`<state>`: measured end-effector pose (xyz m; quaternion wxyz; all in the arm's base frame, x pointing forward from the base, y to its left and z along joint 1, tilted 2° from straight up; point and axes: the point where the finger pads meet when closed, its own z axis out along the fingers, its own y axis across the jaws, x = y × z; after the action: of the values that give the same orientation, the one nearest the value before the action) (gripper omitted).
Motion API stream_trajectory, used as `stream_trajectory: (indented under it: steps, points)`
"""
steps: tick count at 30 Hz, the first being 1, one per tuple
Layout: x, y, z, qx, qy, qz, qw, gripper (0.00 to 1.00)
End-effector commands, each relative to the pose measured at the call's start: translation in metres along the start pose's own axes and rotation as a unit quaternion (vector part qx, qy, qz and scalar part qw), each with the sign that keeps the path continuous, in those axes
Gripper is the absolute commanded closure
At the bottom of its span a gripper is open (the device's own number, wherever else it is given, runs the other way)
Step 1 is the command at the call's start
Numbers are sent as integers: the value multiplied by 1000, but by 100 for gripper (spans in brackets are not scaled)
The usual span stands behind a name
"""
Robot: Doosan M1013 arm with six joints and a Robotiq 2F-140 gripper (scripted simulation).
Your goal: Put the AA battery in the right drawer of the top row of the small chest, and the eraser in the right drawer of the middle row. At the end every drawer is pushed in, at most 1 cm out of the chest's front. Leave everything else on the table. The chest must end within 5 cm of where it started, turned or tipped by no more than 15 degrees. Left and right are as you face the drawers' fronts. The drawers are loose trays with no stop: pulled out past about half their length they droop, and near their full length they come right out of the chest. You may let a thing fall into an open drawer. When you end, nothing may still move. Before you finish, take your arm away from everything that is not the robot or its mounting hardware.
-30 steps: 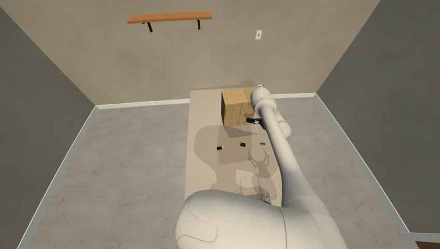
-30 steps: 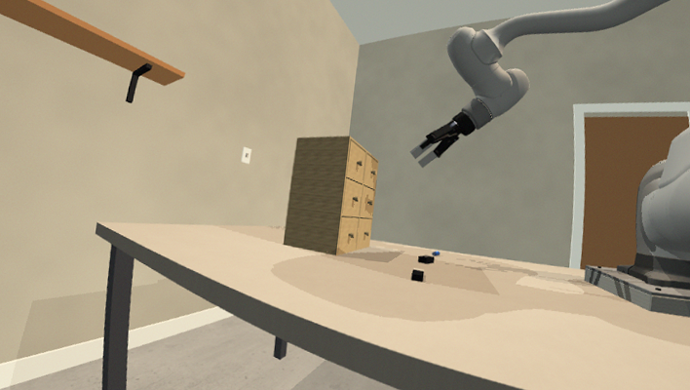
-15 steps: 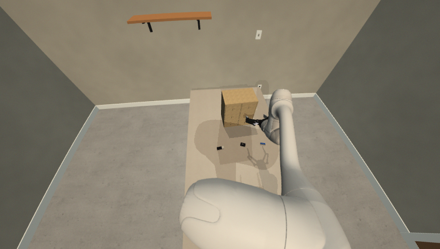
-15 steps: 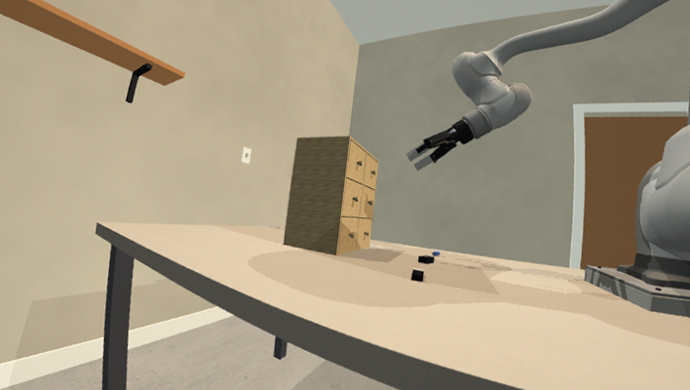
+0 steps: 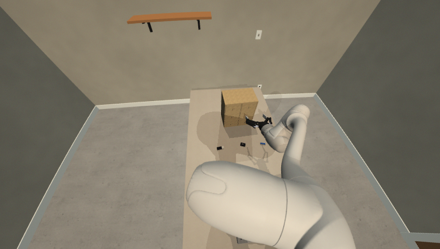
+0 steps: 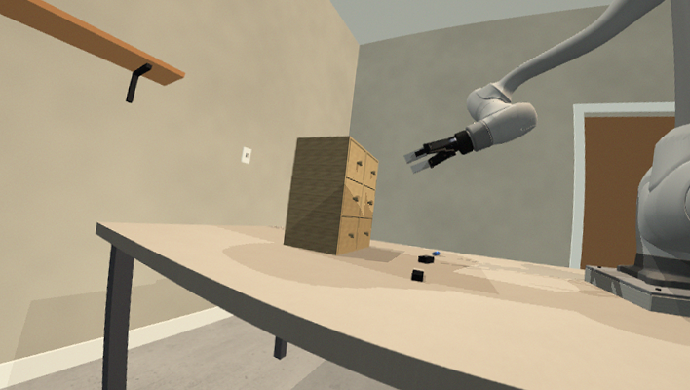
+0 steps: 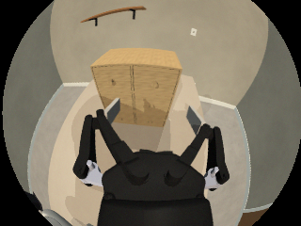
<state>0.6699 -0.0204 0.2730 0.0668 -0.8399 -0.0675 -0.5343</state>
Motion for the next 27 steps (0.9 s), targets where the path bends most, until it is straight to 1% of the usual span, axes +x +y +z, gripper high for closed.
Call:
stream_trajectory:
  steps: [1, 13, 14, 27]
  points:
    - [-3, -3, 3, -5, 40, -4, 999, 0]
    - [-3, -3, 5, -6, 49, -5, 999, 0]
    - [-3, -3, 5, -6, 49, -5, 999, 80]
    - [-3, -3, 5, -6, 49, -5, 999, 80]
